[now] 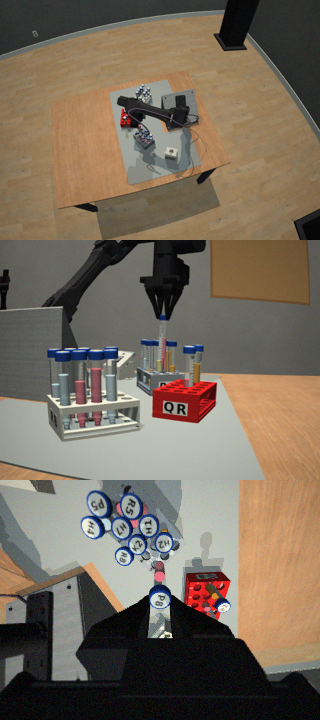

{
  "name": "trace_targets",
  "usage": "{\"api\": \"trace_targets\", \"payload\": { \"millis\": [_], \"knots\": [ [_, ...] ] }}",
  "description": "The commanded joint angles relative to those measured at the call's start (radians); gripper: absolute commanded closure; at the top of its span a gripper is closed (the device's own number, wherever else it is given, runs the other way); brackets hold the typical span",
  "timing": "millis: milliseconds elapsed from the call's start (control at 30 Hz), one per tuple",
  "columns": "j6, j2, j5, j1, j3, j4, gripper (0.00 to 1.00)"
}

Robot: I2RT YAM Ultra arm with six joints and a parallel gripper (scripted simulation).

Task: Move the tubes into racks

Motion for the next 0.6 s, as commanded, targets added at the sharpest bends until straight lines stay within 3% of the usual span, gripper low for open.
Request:
{"api": "trace_targets", "payload": {
  "millis": [0,567],
  "knots": [
    [-0.018,-0.028,0.009,-0.026,-0.013,0.011,1.00],
    [-0.079,-0.067,0.031,-0.078,-0.103,0.022,1.00]
  ]
}}
